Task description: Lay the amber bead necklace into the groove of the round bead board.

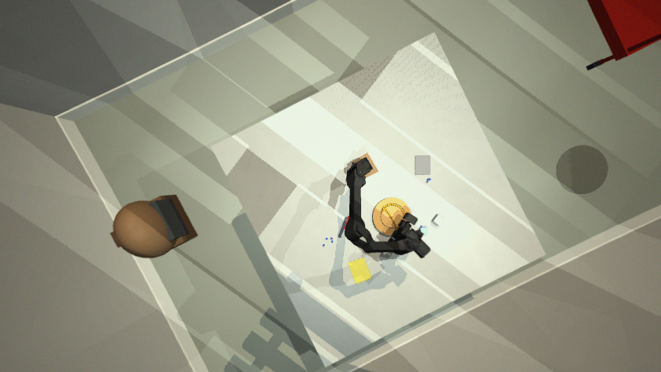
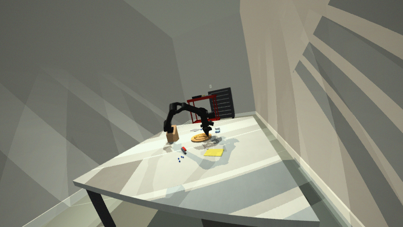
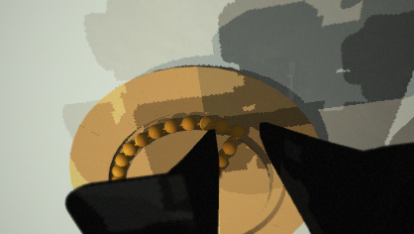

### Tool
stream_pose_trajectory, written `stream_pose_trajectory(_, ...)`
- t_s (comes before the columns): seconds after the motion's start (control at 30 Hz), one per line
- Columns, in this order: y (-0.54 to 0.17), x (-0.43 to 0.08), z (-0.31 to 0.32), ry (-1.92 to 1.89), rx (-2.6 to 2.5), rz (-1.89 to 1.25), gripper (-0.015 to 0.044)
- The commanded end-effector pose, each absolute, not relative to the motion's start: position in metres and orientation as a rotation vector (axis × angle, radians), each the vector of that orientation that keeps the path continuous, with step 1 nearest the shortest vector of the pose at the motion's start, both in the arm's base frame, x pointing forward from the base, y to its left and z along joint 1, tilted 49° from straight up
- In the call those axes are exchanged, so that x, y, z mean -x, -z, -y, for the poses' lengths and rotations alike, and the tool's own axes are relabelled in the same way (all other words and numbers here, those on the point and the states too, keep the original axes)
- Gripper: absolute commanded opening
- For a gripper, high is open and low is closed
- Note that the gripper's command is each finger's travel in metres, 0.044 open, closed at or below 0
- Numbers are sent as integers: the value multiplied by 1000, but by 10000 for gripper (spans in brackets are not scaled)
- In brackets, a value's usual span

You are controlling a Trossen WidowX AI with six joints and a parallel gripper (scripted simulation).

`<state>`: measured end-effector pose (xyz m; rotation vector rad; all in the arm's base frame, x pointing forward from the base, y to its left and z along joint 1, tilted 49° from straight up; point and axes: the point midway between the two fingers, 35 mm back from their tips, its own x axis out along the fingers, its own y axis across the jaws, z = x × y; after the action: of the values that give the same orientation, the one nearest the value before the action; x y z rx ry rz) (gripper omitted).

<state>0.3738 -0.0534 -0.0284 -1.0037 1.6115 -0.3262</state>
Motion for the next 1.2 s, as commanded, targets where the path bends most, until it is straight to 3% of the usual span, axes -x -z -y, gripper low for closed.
stream_pose_trajectory(0.0, 28, -374, 53, 326, 1004, -1611, 236)
stream_pose_trajectory(0.27, 27, -373, 53, 326, 1006, -1616, 440)
stream_pose_trajectory(0.93, 25, -373, 50, 329, 1011, -1612, 440)
stream_pose_trajectory(1.17, 12, -365, 32, 656, 663, -1450, 256)
